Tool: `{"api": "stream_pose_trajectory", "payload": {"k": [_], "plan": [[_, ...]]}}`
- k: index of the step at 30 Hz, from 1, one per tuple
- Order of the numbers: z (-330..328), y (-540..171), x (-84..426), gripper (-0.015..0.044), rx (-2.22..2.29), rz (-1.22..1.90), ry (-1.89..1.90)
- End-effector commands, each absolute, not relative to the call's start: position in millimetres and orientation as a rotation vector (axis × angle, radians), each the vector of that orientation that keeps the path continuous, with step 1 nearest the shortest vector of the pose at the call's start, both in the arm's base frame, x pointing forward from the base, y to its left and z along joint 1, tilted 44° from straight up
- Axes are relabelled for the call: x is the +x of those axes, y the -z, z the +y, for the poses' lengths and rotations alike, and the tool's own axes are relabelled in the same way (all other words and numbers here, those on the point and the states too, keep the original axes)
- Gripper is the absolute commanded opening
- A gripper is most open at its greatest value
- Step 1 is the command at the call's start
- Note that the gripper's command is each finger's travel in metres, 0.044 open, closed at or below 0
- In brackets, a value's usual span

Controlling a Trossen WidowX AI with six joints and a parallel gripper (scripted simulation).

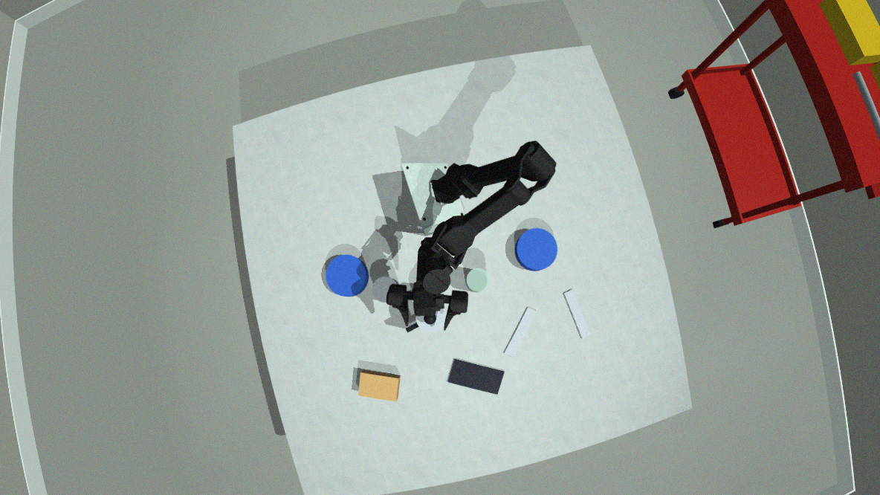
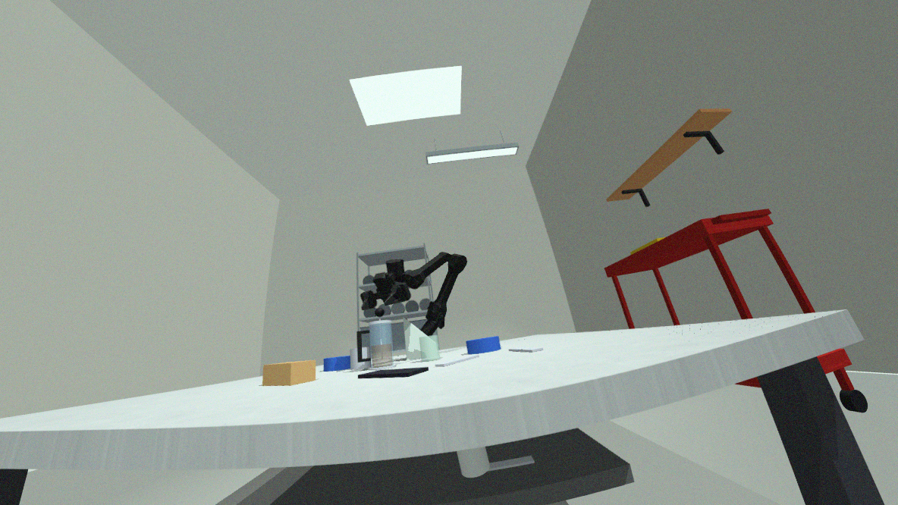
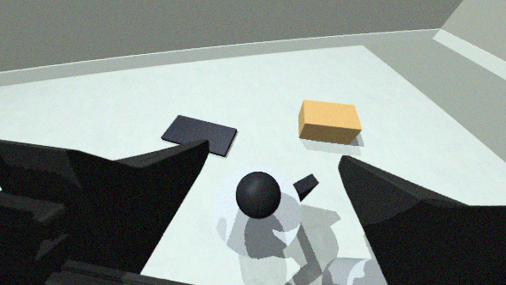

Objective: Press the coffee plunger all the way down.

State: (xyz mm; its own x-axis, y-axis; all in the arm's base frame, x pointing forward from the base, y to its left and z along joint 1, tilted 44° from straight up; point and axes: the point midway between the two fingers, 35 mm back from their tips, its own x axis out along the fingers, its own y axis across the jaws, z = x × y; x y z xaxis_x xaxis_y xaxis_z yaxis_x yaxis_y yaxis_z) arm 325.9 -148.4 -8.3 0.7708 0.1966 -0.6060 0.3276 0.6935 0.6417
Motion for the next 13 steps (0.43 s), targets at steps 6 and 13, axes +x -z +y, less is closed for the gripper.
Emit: {"api": "stream_pose_trajectory", "payload": {"k": [6, 13], "plan": [[-183, -44, 315, 0.044, 0.805, 0.679, 0.078], [-183, -44, 315, 0.044, 0.805, 0.679, 0.078]]}}
